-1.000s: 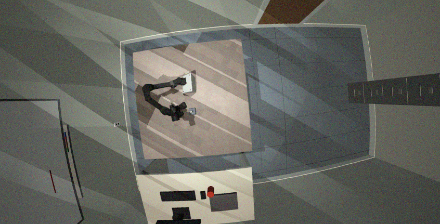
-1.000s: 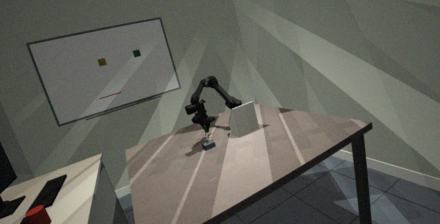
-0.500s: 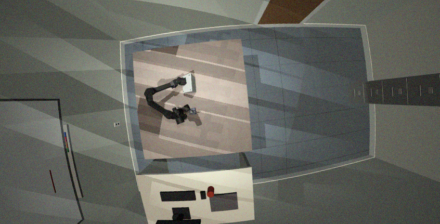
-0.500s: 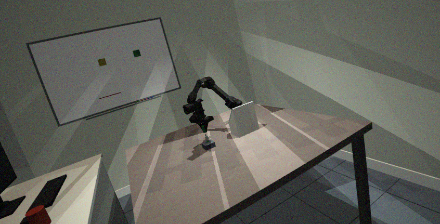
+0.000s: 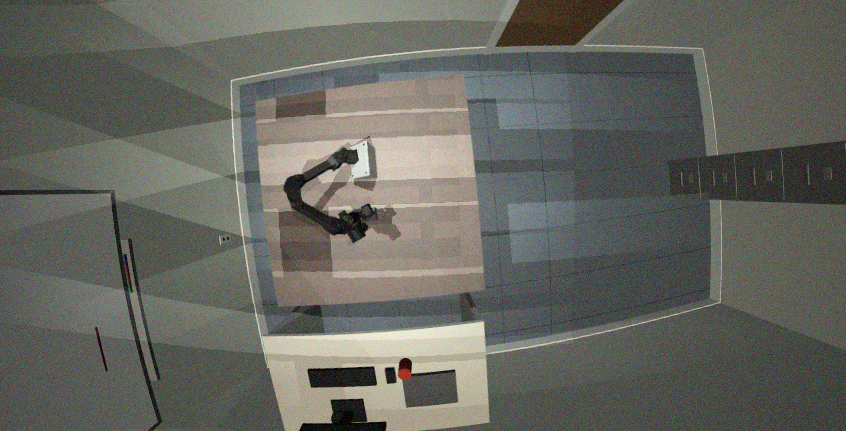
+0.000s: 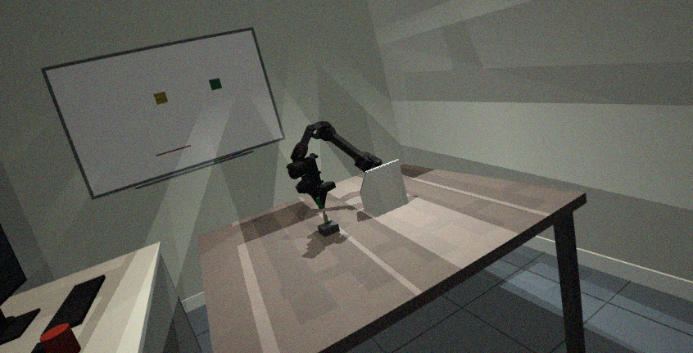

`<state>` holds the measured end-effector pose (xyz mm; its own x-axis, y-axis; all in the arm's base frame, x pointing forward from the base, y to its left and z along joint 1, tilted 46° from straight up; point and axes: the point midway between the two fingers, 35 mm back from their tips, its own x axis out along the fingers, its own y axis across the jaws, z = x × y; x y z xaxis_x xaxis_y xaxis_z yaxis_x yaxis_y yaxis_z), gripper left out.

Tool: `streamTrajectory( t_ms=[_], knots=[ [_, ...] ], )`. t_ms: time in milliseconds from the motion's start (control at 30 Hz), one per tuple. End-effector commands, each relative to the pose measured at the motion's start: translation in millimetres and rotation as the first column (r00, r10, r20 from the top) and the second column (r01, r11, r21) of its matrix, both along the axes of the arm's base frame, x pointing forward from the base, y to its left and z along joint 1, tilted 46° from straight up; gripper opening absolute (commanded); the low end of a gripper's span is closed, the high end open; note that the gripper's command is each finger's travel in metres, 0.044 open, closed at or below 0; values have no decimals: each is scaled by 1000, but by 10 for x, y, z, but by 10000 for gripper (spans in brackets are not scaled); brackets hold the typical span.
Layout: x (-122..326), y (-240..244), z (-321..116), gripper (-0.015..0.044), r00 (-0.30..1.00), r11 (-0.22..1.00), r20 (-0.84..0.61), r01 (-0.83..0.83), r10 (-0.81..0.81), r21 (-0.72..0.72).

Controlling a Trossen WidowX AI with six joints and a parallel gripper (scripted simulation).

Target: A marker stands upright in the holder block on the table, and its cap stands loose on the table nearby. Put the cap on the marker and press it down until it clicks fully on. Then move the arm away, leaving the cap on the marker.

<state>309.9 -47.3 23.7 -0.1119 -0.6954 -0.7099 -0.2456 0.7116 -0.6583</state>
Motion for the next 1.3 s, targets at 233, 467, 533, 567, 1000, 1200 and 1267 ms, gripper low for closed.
streamTrajectory(
  t_ms=[233, 467, 533, 567, 1000, 1200, 1267],
  knots=[
    [130, 291, -154, 0, 1000, 1000, -2, 9, -9, -7],
    [123, 253, -195, 0, 1000, 1000, -2, 9, -9, -8],
    [122, 247, -201, 0, 1000, 1000, -2, 9, -9, -8],
    [122, 242, -207, 0, 1000, 1000, -2, 9, -9, -7],
    [108, 102, -351, 0, 1000, 1000, -1, 9, -9, -7],
    [96, 34, -419, 0, 1000, 1000, -1, 9, -9, -8],
    [91, 11, -441, 0, 1000, 1000, -1, 9, -9, -8]
  ],
)
